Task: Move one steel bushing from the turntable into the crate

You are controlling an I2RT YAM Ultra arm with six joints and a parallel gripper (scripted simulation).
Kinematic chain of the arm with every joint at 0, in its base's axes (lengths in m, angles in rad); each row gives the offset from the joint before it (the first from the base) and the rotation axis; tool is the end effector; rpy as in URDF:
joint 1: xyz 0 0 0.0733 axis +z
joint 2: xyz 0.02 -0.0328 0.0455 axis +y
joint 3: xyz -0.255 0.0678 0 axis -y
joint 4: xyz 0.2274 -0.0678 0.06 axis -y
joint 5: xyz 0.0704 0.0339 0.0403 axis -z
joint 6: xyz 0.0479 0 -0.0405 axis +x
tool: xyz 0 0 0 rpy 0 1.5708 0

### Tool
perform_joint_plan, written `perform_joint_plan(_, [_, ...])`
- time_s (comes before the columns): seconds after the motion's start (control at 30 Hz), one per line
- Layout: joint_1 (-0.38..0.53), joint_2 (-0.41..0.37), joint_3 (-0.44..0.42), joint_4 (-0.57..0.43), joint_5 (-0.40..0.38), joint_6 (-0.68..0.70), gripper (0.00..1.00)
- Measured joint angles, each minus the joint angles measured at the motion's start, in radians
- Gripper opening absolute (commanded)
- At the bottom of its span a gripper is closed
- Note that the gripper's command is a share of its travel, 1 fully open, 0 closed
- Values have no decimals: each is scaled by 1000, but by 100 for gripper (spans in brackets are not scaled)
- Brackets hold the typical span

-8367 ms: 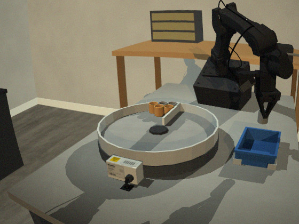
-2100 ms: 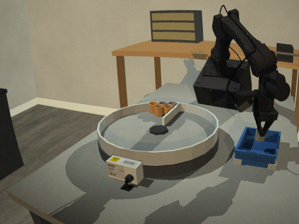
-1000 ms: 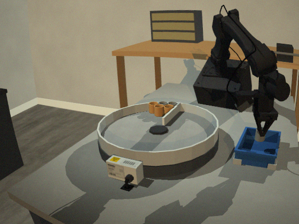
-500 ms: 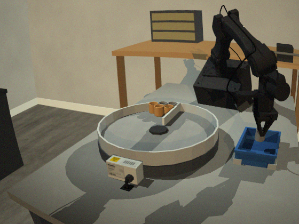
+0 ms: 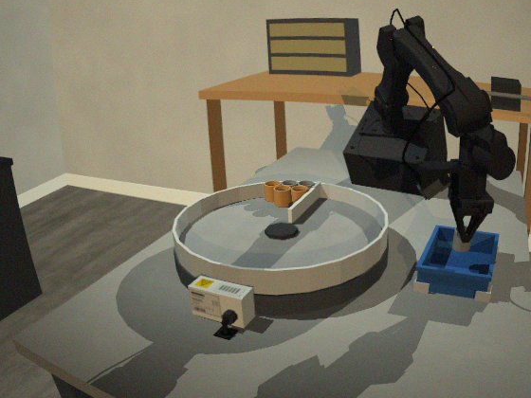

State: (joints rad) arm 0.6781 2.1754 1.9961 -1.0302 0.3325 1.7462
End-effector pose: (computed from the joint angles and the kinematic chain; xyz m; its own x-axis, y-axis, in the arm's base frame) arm 0.3519 0.2648 0.2388 -0.3683 0.8985 -0.2390 0.8051 0.4367 0.4013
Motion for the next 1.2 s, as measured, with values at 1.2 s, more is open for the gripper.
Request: perform_joint_plan(1.2, [-14, 56, -40, 111, -6, -21, 0])
